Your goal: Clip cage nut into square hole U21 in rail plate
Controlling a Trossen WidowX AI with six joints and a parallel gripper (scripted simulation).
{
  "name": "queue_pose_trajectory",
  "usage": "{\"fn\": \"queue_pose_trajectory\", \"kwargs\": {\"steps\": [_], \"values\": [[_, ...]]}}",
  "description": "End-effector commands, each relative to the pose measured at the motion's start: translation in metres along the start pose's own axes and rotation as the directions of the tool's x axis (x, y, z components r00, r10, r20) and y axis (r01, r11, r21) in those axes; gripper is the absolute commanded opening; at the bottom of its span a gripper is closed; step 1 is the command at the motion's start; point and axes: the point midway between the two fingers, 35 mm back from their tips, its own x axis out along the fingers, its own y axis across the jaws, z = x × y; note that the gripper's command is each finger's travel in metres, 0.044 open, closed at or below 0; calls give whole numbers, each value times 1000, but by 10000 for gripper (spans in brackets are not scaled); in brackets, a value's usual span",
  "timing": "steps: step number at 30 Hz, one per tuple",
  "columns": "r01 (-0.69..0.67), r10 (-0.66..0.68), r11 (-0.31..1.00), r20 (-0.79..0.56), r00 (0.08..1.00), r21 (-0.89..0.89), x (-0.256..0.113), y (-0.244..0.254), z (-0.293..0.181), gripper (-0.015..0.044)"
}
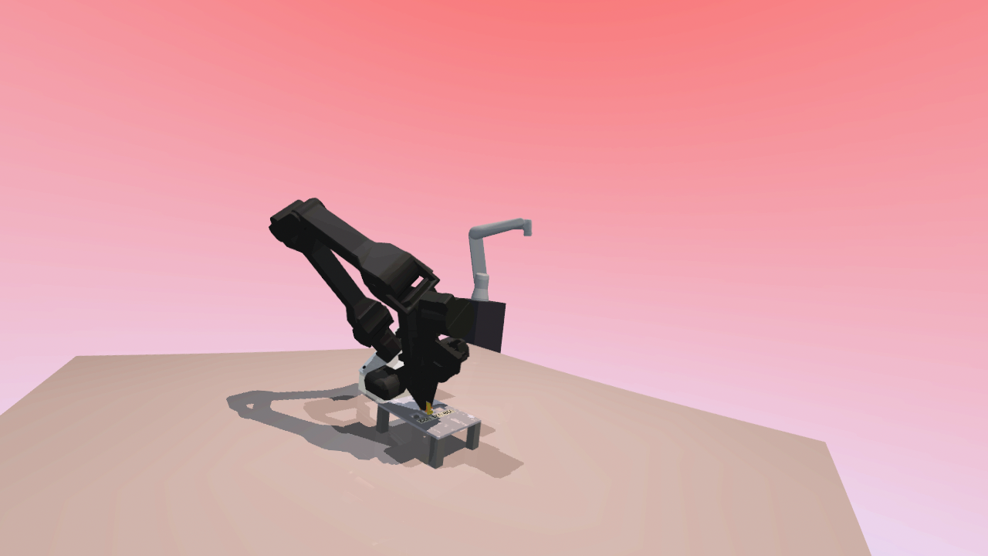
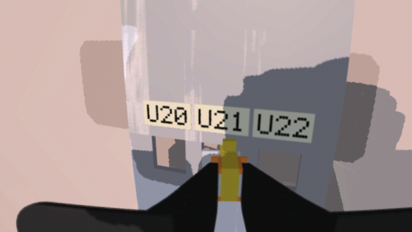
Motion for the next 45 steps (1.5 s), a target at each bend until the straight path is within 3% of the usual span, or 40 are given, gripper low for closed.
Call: {"fn": "queue_pose_trajectory", "kwargs": {"steps": [1, 45], "values": [[8, -8, 1000, -2, 1000, 2, 1, 0, -1, 24], [110, -110, 994, -3, 994, 4, 2, 4, 0, 24]]}}
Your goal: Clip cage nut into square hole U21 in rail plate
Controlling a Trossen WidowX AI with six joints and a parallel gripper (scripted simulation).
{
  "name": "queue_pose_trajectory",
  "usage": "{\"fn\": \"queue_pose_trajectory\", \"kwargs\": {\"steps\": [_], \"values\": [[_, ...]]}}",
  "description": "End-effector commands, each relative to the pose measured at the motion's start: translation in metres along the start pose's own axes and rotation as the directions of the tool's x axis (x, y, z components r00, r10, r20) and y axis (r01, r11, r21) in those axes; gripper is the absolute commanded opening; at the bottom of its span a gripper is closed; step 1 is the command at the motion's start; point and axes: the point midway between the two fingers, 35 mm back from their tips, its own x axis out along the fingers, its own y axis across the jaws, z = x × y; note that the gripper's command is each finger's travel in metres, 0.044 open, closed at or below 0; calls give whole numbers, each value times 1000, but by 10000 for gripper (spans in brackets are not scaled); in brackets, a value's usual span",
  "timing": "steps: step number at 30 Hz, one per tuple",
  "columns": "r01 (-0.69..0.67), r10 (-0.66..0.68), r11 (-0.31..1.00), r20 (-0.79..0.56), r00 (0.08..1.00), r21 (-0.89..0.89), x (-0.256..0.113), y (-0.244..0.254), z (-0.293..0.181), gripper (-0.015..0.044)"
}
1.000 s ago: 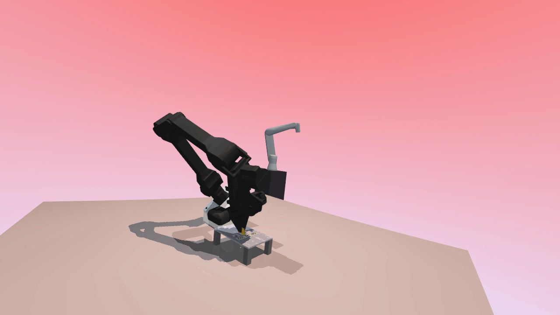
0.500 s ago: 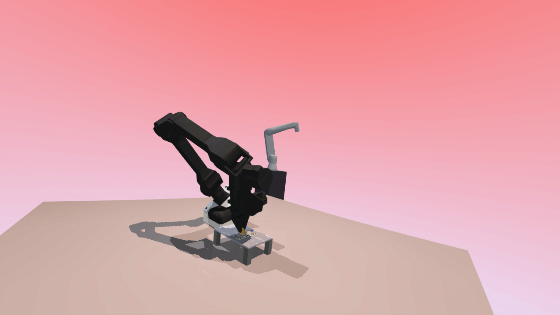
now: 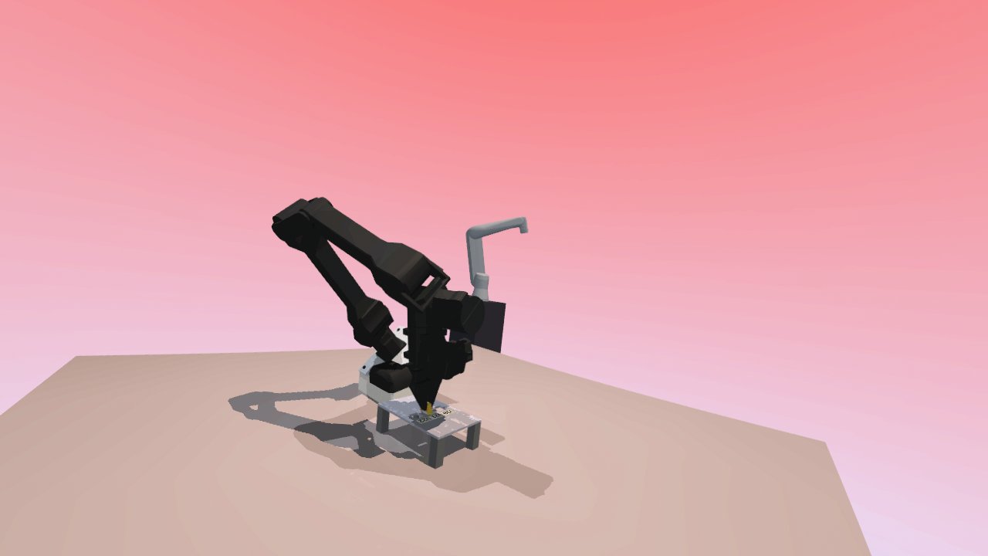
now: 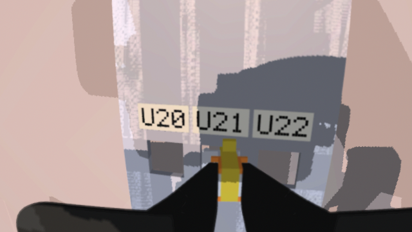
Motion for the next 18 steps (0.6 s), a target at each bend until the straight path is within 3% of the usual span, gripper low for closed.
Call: {"fn": "queue_pose_trajectory", "kwargs": {"steps": [1, 18], "values": [[8, -8, 1000, -2, 1000, 1, 1, 0, -1, 24], [40, -40, 999, -2, 999, 2, 2, 2, -1, 24]]}}
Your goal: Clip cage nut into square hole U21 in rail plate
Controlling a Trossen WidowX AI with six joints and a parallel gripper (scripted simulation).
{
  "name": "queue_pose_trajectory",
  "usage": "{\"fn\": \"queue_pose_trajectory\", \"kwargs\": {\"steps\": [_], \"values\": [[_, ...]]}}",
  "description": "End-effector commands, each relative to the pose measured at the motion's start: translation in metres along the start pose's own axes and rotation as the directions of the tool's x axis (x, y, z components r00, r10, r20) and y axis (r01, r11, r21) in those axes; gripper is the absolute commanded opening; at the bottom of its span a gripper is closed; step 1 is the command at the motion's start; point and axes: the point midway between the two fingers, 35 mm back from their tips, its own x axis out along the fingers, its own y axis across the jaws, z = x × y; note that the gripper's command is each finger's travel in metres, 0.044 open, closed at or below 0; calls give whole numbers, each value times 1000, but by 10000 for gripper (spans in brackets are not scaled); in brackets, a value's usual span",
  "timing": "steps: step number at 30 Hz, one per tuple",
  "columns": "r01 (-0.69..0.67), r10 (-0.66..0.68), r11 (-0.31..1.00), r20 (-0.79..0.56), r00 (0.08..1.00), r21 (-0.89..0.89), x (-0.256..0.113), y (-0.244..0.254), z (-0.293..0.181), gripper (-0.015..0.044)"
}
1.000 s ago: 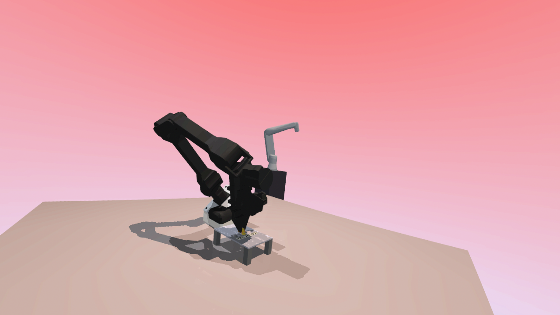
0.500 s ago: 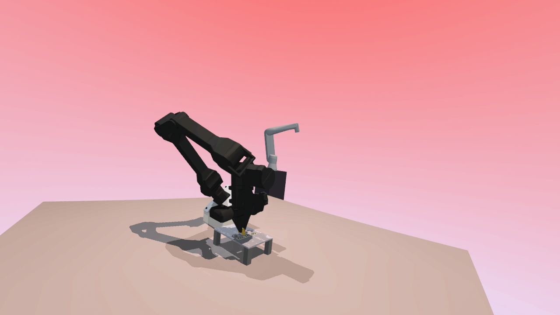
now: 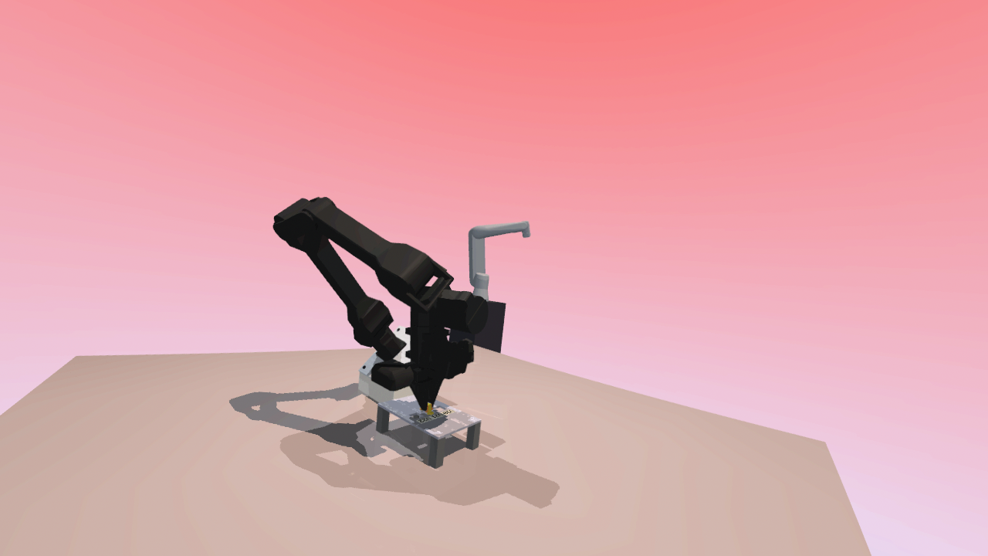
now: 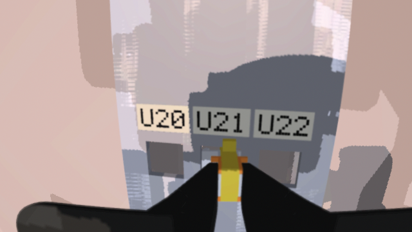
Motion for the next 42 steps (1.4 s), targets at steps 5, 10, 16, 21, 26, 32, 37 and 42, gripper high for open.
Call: {"fn": "queue_pose_trajectory", "kwargs": {"steps": [5, 10, 16, 21, 26, 32, 37, 42], "values": [[-6, 6, 1000, -1, 1000, 2, 1, -1, -1, 24], [-21, 21, 1000, -1, 1000, 2, 1, -1, -1, 24], [-22, 22, 1000, -1, 1000, 2, 1, -1, 0, 24], [-22, 22, 1000, -1, 1000, 2, 0, -1, 0, 24], [-21, 21, 1000, -1, 1000, 2, 0, -1, 0, 24], [-4, 4, 1000, -2, 1000, 3, 0, 0, 0, 24], [16, -16, 1000, -2, 1000, 3, 1, 1, 0, 24], [37, -37, 999, -2, 999, 3, 1, 1, 0, 24]]}}
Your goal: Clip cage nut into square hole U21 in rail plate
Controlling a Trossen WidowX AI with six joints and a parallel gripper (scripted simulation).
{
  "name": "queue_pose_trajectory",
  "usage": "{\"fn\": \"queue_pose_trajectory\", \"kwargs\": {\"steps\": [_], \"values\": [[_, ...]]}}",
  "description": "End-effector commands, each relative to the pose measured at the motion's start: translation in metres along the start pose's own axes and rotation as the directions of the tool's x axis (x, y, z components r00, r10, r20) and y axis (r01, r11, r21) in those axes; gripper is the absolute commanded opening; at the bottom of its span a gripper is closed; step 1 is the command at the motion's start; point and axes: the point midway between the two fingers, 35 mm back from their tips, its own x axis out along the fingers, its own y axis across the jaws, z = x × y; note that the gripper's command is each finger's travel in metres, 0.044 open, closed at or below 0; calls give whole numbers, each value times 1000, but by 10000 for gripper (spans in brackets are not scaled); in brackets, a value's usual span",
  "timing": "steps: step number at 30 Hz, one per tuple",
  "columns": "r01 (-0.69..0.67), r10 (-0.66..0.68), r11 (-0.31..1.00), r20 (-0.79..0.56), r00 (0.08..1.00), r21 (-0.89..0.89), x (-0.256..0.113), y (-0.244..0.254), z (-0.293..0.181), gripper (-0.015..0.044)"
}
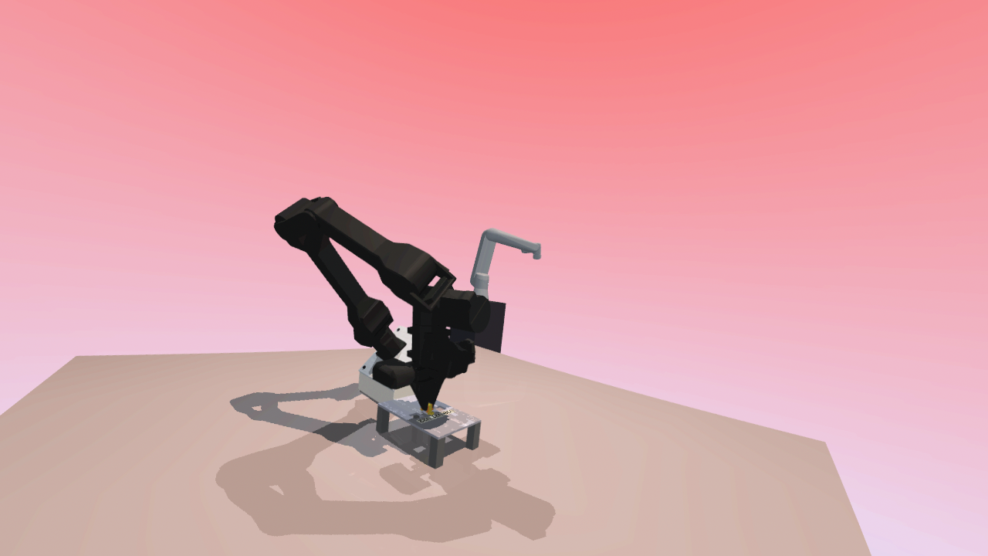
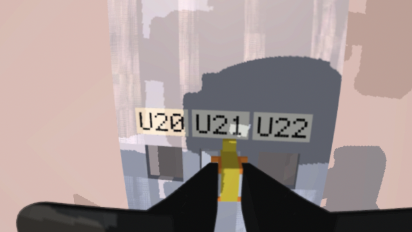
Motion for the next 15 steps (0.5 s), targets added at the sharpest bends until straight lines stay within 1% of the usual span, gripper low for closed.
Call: {"fn": "queue_pose_trajectory", "kwargs": {"steps": [1, 15], "values": [[18, -18, 1000, -5, 1000, -2, 1, 1, -1, 24], [24, -24, 1000, -5, 1000, -2, 1, 1, -2, 24]]}}
